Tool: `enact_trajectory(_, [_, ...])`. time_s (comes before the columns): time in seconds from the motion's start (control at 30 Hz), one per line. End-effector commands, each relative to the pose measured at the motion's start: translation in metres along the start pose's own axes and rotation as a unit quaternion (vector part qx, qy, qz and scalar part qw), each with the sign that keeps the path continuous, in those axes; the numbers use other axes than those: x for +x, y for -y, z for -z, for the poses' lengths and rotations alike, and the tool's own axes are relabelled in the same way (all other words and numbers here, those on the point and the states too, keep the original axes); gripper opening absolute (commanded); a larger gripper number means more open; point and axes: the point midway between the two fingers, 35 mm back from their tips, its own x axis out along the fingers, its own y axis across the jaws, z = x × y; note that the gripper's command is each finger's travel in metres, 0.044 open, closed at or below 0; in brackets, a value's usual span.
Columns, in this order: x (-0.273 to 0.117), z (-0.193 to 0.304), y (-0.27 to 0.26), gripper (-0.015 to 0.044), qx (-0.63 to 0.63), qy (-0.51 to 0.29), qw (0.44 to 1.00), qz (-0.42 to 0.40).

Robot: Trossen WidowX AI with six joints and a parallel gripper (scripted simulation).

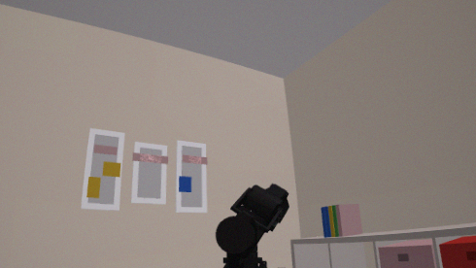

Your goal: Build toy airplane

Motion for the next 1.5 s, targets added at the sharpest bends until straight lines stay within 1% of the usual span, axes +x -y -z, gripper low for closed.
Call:
enact_trajectory(0.0, [0.005, 0.015, -0.043, 0.044, 0.009, -0.005, 1.0, -0.009])
enact_trajectory(0.2, [0.013, 0.052, -0.114, 0.044, 0.007, -0.008, 1.0, -0.021])
enact_trajectory(0.27, [0.015, 0.062, -0.127, 0.044, 0.006, -0.01, 1.0, -0.025])
enact_trajectory(0.4, [0.017, 0.063, -0.128, 0.044, 0.006, -0.01, 1.0, -0.025])
enact_trajectory(0.6, [0.07, 0.064, -0.131, 0.044, 0.006, -0.009, 1.0, -0.026])
enact_trajectory(0.7, [0.073, 0.064, -0.132, 0.044, 0.005, -0.009, 1.0, -0.026])
enact_trajectory(0.83, [0.086, 0.064, -0.132, 0.044, 0.005, -0.009, 1.0, -0.027])
enact_trajectory(1.47, [0.114, 0.063, -0.133, 0.044, 0.005, -0.009, 1.0, -0.025])
